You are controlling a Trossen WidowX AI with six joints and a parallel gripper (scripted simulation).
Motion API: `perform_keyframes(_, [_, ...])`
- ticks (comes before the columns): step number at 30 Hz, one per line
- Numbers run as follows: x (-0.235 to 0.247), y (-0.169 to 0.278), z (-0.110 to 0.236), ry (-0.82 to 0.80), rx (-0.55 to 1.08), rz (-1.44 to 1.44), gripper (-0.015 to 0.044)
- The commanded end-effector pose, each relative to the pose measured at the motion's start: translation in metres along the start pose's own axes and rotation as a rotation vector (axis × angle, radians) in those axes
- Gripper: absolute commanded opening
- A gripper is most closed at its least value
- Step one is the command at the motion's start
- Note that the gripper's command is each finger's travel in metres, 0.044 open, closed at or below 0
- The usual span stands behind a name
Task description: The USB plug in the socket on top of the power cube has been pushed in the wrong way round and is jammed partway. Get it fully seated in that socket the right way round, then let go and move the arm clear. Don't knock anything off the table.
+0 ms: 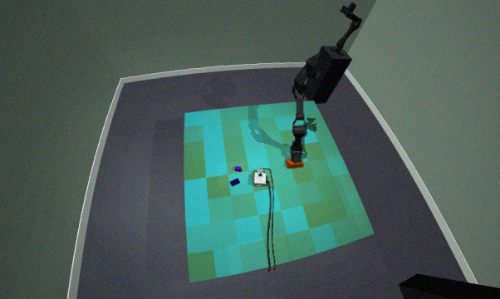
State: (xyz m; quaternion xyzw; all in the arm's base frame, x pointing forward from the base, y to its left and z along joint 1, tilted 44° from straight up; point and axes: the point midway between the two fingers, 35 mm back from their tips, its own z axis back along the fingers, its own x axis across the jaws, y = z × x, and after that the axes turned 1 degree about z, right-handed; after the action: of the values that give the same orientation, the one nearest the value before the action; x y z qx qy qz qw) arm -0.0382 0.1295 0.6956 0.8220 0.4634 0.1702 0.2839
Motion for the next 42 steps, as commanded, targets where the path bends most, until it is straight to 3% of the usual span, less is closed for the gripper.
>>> perform_keyframes(1, [-0.076, 0.008, 0.001, 0.216, 0.073, 0.069, 0.0440])
perform_keyframes(7, [-0.162, 0.026, 0.019, 0.450, 0.180, 0.171, 0.0440])
perform_keyframes(14, [-0.240, 0.063, 0.068, 0.697, 0.375, 0.228, 0.0440])
perform_keyframes(23, [-0.300, 0.134, 0.178, 0.968, 0.722, 0.206, 0.0440])
perform_keyframes(33, [-0.297, 0.198, 0.324, 1.065, 1.272, 0.312, 0.0440])
perform_keyframes(42, [-0.248, 0.230, 0.455, 0.989, 1.773, 0.398, 0.0440])
